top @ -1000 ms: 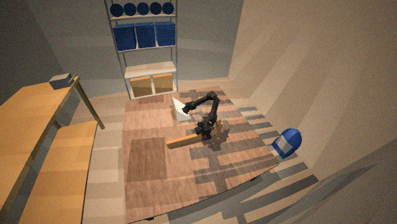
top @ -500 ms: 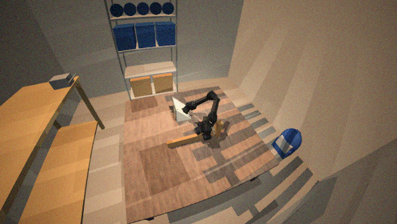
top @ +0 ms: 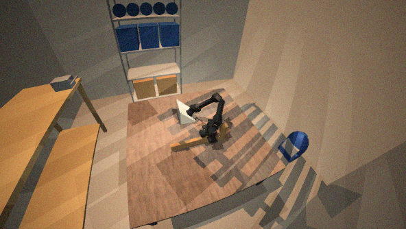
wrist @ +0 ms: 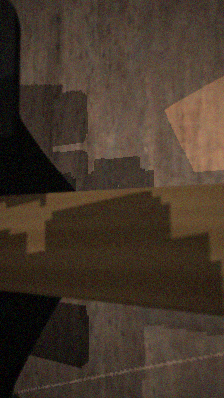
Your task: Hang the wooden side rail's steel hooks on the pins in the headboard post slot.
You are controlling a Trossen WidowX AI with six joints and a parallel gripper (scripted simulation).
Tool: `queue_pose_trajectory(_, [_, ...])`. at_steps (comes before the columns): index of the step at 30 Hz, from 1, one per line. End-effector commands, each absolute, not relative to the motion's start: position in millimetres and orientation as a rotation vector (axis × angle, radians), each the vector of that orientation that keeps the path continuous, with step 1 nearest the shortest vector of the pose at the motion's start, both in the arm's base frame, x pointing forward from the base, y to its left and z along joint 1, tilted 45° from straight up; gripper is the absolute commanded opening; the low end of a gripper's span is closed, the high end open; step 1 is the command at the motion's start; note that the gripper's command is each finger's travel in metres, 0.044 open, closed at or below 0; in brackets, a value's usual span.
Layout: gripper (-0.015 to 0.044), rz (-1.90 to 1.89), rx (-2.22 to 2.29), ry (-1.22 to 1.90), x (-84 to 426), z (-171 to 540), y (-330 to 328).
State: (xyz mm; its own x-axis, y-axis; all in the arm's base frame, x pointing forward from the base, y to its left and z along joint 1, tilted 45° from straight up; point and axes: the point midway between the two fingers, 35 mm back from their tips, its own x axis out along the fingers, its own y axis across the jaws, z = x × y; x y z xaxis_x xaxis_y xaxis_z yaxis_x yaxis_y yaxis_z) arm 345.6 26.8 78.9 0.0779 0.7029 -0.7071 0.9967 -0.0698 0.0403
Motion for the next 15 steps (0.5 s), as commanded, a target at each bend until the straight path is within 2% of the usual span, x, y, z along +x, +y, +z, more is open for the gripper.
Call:
queue_pose_trajectory(1, [0.0, -0.718, 1.837, 1.669, 346.7, 80.8, 25.6])
queue_pose_trajectory(15, [0.0, -0.718, 1.837, 1.669, 346.0, 81.5, 27.0])
